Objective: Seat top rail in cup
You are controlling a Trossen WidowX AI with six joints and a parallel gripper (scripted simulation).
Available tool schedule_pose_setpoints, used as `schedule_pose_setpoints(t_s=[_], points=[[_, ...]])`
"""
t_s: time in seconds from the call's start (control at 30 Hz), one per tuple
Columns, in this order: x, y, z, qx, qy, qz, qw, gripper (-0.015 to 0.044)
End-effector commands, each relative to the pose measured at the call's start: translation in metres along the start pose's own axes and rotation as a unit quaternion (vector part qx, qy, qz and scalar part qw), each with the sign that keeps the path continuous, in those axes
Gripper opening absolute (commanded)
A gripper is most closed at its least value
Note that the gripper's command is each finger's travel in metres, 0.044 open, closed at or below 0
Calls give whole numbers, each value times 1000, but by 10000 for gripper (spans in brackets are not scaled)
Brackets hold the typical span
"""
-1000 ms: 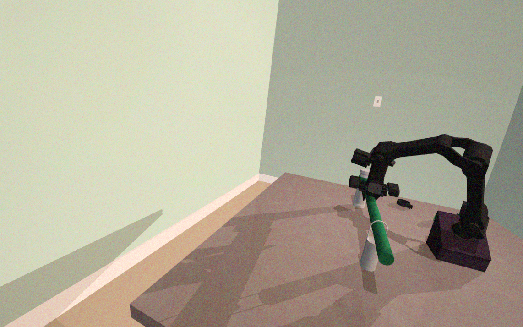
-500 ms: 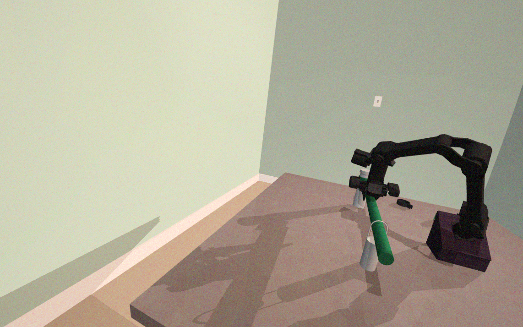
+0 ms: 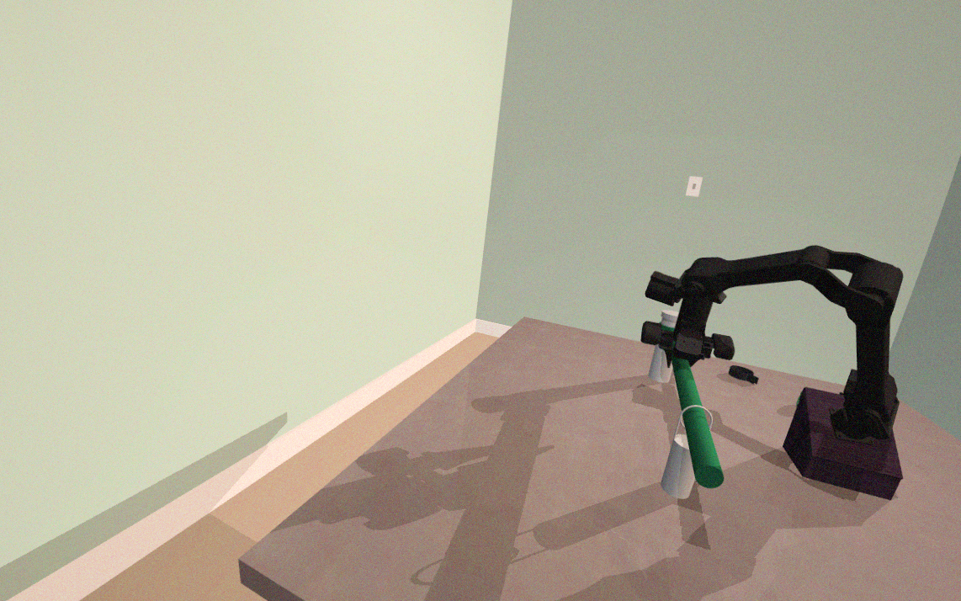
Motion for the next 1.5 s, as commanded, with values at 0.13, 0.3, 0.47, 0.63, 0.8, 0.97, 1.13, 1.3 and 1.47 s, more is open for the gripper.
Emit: schedule_pose_setpoints(t_s=[0.13,0.3,0.47,0.63,0.8,0.97,1.13,1.3,1.47], points=[[-5,7,1,2,3,5,1000,0],[-2,11,2,1,3,4,1000,0],[2,18,4,0,1,2,1000,0],[4,23,6,-1,0,0,1000,0],[4,23,6,-1,0,0,1000,0],[4,23,6,-1,0,0,1000,0],[4,23,6,-1,0,0,1000,0],[4,23,6,-1,0,0,1000,0],[4,23,6,-1,0,0,1000,0]])
Point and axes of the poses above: the point midway between the two fingers, 35 mm back from their tips, its own x axis out along the fingers, its own z axis across the jaws, y = z × x, the point moved 6 cm from there along -x, back along the fingers, and after that the axes turned 15 degrees about -x, right-handed, at the moved point
